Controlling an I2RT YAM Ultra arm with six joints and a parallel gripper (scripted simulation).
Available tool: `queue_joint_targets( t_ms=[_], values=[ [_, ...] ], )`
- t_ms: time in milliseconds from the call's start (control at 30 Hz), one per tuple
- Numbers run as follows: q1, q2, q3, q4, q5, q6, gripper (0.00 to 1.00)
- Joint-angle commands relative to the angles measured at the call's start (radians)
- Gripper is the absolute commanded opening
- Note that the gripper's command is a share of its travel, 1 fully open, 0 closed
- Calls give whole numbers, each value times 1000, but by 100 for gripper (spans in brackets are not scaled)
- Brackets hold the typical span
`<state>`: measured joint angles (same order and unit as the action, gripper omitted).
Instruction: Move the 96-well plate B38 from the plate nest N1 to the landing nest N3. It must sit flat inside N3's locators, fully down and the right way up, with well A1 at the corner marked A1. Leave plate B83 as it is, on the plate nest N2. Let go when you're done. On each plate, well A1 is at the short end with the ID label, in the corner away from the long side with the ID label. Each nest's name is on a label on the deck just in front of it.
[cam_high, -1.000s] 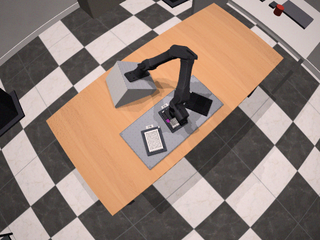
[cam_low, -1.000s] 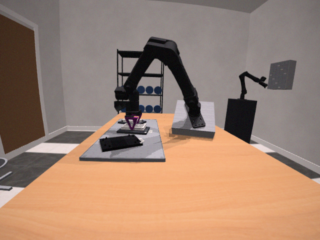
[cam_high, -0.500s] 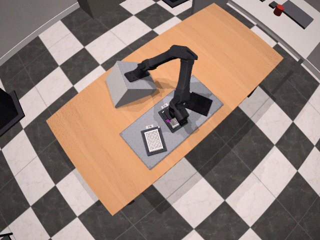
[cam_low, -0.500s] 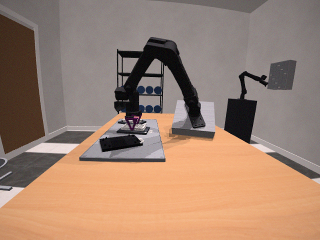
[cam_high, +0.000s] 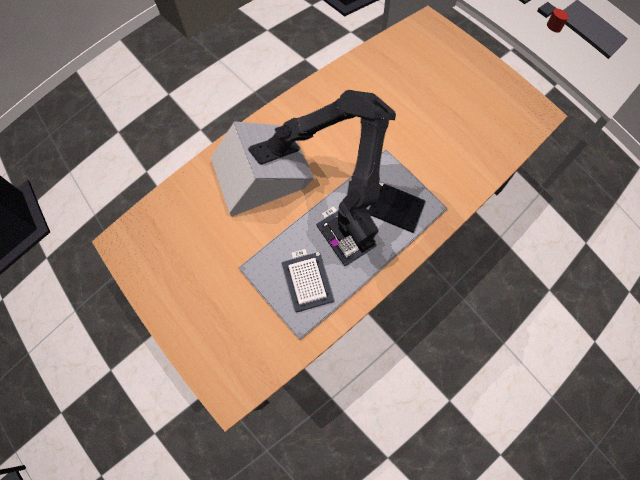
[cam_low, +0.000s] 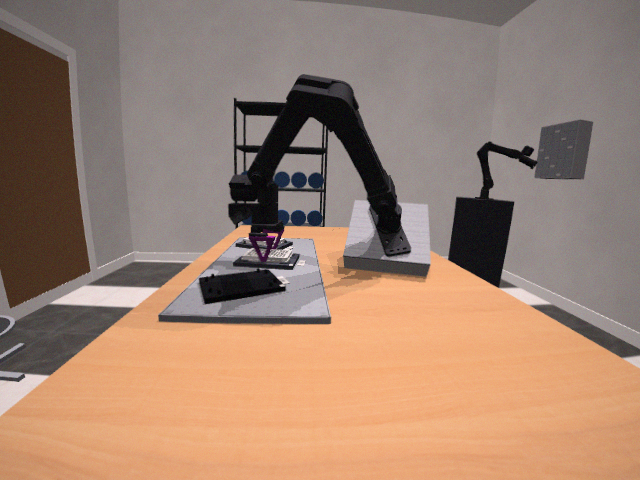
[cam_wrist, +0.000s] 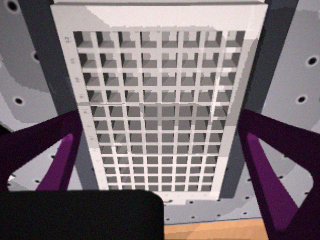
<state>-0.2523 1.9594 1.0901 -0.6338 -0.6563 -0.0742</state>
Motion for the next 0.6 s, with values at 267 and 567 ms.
queue_joint_targets(
  t_ms=[267, 567],
  values=[
    [-4, -5, 2, 2, 1, 1, 100],
    [-9, -9, 5, -9, 0, -5, 100]
  ],
)
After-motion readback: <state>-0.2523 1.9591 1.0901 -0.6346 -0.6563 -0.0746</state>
